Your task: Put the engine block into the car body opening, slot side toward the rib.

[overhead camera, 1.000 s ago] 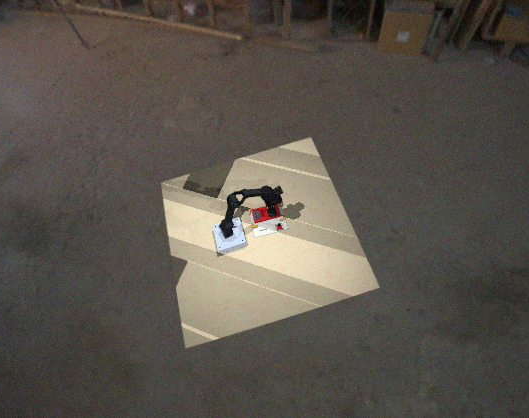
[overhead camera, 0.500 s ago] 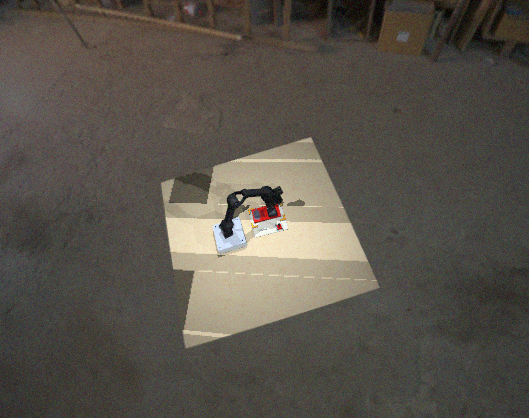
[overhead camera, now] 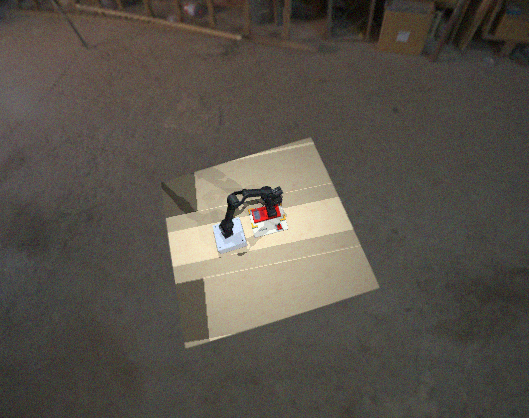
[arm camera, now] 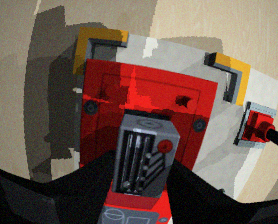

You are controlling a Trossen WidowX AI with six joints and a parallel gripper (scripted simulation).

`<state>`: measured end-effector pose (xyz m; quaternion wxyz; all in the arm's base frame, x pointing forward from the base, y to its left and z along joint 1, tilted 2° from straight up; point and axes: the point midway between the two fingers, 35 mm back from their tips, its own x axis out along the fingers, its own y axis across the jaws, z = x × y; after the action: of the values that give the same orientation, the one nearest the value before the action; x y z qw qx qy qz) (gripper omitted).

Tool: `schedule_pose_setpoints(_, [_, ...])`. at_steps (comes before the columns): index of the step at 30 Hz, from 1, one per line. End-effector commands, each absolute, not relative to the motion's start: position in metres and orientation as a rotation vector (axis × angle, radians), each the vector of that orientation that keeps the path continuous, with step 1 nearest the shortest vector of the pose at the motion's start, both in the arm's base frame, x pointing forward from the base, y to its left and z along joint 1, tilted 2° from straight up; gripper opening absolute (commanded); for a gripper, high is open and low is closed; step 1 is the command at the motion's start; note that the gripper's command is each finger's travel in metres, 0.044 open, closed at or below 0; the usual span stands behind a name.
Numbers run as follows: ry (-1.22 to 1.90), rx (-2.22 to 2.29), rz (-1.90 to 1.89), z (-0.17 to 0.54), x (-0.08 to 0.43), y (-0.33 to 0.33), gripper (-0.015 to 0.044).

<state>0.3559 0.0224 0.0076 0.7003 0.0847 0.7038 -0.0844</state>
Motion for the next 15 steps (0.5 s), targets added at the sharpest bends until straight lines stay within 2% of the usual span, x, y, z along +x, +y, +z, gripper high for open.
schedule_pose_setpoints(1, [1.567, 0.195, -0.188, 0.0067, 0.3561, 0.0229, 0.0159])
schedule_pose_setpoints(15, [1.567, 0.194, -0.187, 0.0049, 0.356, 0.0228, 0.0159])
